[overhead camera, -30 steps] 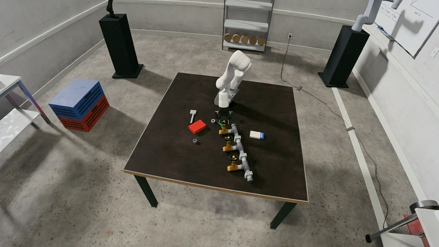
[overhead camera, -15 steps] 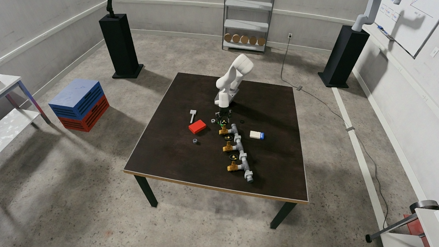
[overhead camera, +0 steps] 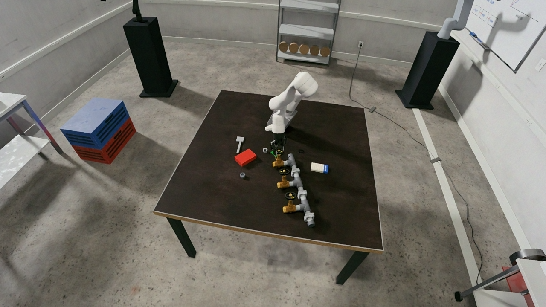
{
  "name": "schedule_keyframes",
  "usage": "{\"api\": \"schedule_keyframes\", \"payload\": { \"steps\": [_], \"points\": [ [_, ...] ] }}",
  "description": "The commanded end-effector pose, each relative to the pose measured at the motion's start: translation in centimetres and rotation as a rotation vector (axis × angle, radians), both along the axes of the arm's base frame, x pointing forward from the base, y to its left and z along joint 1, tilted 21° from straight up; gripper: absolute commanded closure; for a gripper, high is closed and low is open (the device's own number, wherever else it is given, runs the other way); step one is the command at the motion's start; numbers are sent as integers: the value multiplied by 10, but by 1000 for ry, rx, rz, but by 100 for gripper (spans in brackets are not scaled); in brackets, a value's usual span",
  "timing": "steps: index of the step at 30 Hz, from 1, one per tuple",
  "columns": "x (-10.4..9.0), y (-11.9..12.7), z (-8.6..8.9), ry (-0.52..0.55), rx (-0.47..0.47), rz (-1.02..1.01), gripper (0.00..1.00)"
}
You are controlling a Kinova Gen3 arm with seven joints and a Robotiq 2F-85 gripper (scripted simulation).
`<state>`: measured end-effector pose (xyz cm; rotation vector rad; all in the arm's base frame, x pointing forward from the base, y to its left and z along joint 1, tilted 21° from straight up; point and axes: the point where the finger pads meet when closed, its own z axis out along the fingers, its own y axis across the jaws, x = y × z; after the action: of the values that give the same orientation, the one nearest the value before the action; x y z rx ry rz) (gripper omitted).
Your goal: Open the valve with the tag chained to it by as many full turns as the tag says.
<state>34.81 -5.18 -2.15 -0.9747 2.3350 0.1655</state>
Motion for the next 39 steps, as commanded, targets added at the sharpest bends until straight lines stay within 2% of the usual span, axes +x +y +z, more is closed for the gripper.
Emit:
{"api": "schedule_keyframes", "payload": {
  "steps": [1, 8, 20, 39],
  "points": [
    [0, 0, 0, -38, -47, 73, 32],
    [0, 0, 0, -87, -119, 194, 32],
    [0, 0, 0, -130, -183, 302, 32],
    [0, 0, 0, -149, -211, 349, 32]
  ]
}}
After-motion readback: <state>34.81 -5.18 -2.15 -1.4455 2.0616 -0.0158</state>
